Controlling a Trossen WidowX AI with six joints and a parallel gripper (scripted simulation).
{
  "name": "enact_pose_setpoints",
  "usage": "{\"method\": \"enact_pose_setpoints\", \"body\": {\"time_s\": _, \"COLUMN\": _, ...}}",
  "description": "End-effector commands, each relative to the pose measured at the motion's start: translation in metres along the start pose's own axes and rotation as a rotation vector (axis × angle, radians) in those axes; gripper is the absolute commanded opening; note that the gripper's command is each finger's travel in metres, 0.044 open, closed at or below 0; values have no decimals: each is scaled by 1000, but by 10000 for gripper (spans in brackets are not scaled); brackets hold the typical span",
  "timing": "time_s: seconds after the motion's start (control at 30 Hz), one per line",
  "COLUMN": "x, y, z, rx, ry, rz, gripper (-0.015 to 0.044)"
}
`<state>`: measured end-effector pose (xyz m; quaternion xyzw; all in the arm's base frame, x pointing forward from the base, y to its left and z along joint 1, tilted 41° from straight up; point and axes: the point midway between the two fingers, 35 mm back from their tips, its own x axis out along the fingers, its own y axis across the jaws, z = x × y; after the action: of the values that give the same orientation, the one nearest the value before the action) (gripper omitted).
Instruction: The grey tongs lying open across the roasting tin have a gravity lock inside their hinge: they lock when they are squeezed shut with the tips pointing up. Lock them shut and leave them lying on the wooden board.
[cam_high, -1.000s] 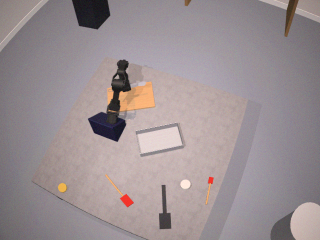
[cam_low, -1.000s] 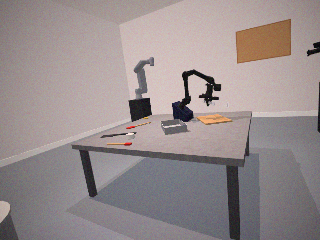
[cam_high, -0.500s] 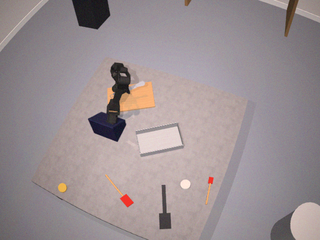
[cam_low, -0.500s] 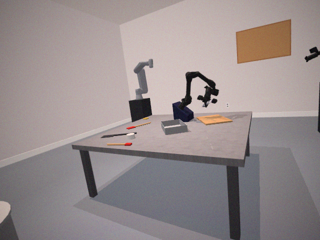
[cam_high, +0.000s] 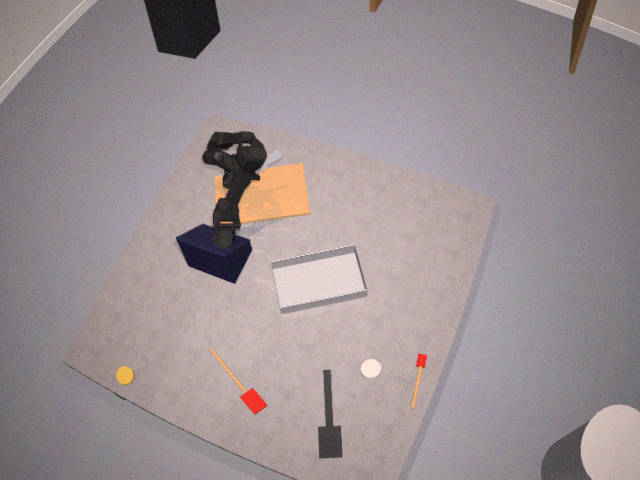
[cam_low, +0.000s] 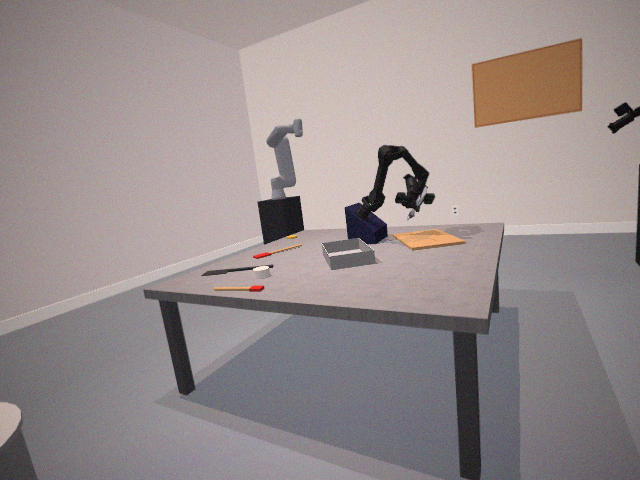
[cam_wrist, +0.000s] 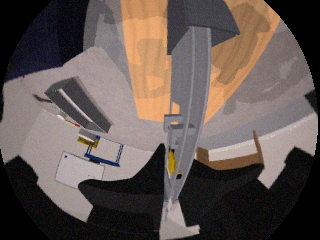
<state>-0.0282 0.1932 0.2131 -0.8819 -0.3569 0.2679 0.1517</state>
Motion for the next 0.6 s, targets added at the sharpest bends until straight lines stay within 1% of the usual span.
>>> {"method": "enact_pose_setpoints", "body": {"time_s": 0.0, "x": -6, "y": -8, "z": 0, "rx": 13, "ry": 59, "rz": -94, "gripper": -150}}
{"method": "enact_pose_setpoints", "body": {"time_s": 0.17, "x": -17, "y": -22, "z": 2, "rx": 38, "ry": 110, "rz": -231, "gripper": -150}}
{"method": "enact_pose_setpoints", "body": {"time_s": 0.57, "x": -17, "y": -22, "z": 2, "rx": 39, "ry": 111, "rz": -237, "gripper": -150}}
